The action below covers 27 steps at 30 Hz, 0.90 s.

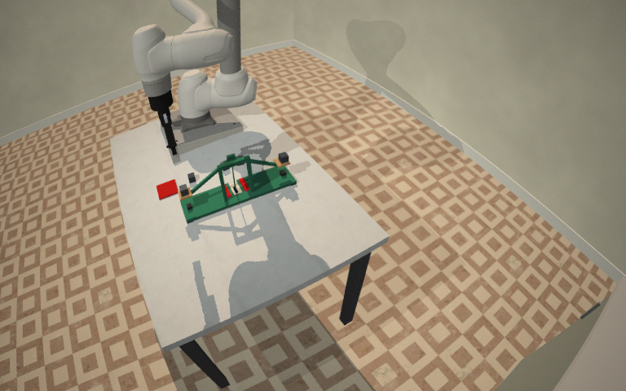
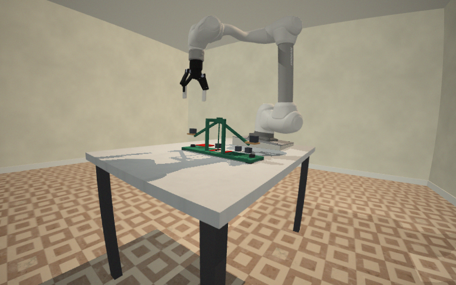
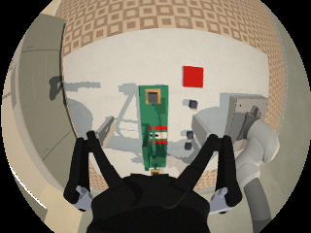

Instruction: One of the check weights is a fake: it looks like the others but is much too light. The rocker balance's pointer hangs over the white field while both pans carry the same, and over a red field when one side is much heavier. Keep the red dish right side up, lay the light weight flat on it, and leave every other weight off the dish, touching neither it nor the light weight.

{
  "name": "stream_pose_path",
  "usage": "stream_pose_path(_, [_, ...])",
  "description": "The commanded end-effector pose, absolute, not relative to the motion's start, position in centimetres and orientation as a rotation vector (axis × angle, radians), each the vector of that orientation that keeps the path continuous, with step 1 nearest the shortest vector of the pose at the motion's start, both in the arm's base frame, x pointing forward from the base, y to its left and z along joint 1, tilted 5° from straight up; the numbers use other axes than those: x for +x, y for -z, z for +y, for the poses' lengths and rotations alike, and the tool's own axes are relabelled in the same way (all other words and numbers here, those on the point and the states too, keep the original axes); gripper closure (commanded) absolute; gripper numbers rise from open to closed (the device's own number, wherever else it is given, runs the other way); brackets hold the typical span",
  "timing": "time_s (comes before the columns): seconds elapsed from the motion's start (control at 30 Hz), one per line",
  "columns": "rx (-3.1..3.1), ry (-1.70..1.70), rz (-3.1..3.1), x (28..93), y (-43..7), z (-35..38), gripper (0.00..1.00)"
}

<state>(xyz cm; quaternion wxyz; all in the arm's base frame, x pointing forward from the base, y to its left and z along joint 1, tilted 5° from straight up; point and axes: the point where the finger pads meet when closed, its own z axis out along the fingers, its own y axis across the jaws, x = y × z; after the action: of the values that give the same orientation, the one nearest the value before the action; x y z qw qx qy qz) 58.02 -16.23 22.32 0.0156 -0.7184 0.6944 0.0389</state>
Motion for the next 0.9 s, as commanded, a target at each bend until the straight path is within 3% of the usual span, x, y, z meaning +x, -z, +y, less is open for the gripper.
stream_pose_path(0.0, [-2.235, -0.121, 2.160, 57.0, -22.4, -15.8, 0.00])
stream_pose_path(0.87, [-2.235, -0.121, 2.160, 41.8, -23.4, -9.3, 0.00])
